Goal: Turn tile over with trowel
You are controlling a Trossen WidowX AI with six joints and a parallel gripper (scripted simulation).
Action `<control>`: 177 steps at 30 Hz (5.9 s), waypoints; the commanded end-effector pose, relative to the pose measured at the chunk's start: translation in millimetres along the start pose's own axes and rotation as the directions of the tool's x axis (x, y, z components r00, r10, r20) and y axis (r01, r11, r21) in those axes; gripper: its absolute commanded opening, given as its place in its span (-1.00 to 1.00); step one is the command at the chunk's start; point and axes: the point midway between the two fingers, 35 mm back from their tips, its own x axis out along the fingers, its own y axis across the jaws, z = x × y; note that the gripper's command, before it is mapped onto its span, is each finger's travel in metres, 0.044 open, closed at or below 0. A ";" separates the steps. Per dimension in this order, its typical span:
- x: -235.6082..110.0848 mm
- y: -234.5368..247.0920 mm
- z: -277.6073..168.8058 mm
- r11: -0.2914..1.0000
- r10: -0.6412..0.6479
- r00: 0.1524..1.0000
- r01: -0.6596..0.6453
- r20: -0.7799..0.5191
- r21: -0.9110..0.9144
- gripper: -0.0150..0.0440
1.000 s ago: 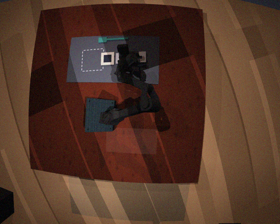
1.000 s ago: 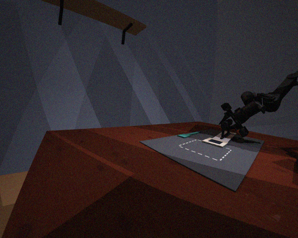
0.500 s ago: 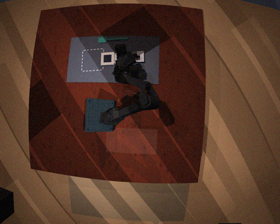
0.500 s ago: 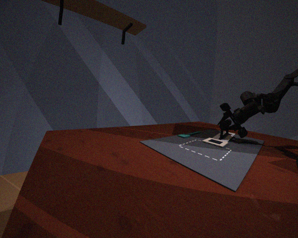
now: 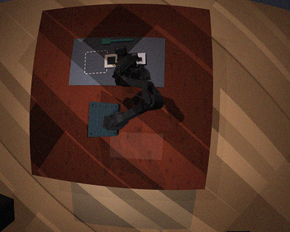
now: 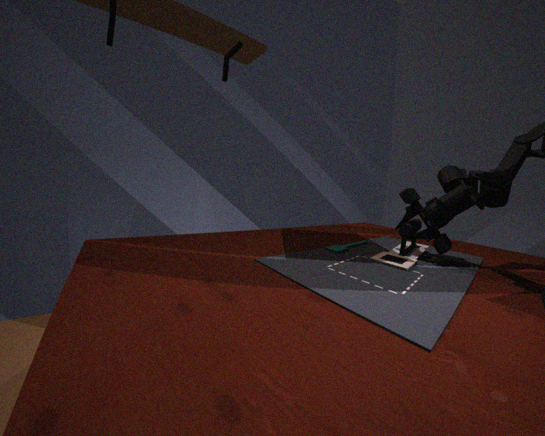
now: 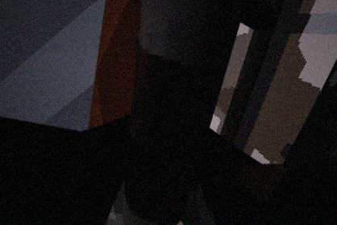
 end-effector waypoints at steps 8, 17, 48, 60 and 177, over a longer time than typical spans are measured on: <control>-3.2 3.2 -8.4 1.000 0.005 0.999 -0.004 -0.033 0.027 -0.49; -15.8 18.1 -9.4 0.997 0.007 0.997 -0.001 -0.075 0.078 -0.49; -38.1 43.6 -73.0 0.997 0.008 0.997 -0.001 -0.078 0.081 -0.49; -40.5 49.3 -60.4 0.997 0.007 0.997 -0.001 -0.078 0.081 -0.49; -28.7 -6.0 127.9 0.850 -0.163 0.697 -0.260 -0.698 -0.459 -0.49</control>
